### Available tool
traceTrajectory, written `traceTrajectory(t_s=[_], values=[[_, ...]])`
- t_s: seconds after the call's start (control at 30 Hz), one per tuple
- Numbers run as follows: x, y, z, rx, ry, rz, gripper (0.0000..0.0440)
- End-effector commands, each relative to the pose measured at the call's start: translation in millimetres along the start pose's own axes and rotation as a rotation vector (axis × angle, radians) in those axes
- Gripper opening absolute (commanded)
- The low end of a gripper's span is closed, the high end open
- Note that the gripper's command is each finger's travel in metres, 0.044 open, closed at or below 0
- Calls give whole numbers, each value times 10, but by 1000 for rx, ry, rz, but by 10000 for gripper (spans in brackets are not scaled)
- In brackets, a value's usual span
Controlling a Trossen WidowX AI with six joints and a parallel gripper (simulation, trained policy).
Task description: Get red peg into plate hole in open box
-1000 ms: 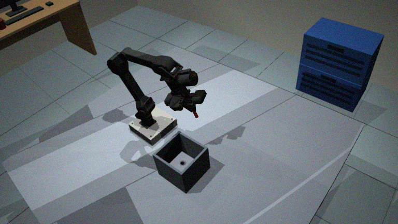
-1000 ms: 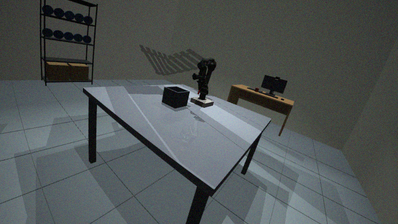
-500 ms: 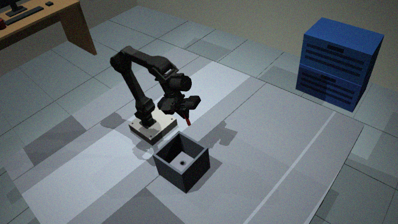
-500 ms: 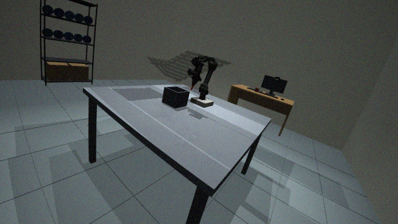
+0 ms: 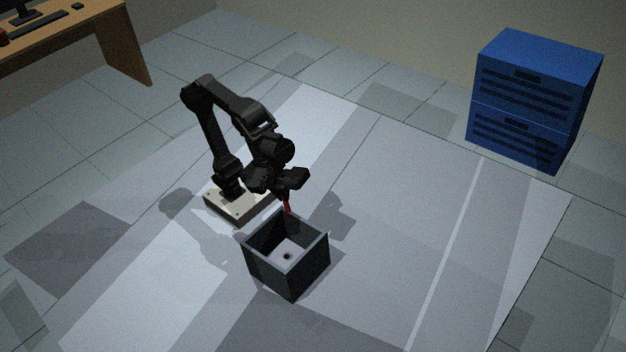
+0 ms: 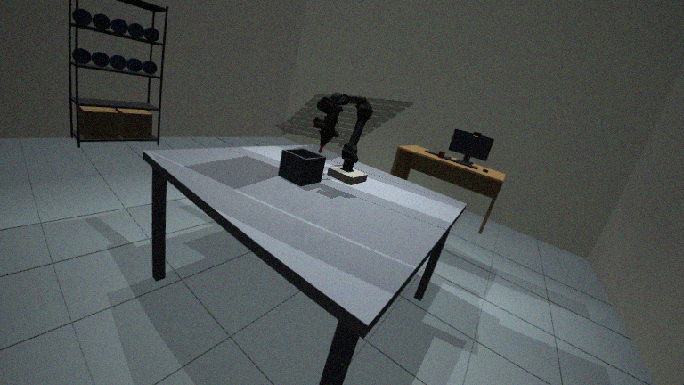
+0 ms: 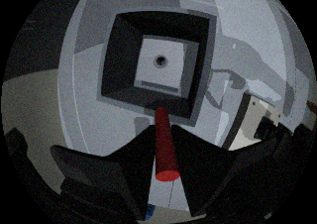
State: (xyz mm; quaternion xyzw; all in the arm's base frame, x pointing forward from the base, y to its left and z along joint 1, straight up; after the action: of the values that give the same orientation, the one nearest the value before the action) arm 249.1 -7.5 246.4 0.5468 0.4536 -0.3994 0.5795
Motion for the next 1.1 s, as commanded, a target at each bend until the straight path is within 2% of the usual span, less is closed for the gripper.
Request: traceTrajectory(t_s=[0.0,0.37,1.07], values=[[16,37,84,5,-7,-10,0],[176,126,349,21,-7,-50,0],[774,200,652,11,39,-110,0]])
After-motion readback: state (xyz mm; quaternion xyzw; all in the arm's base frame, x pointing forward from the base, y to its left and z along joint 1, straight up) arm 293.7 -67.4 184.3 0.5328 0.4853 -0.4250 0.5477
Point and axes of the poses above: the point midway between the two fingers, 35 mm back from their tips, its own x axis out along the fingers, its own y axis across the jaws, z = x × y, the point moved 6 cm from there along -x, back along the fingers, and after that the axes turned 9 degrees about x, right-handed, at the moved point
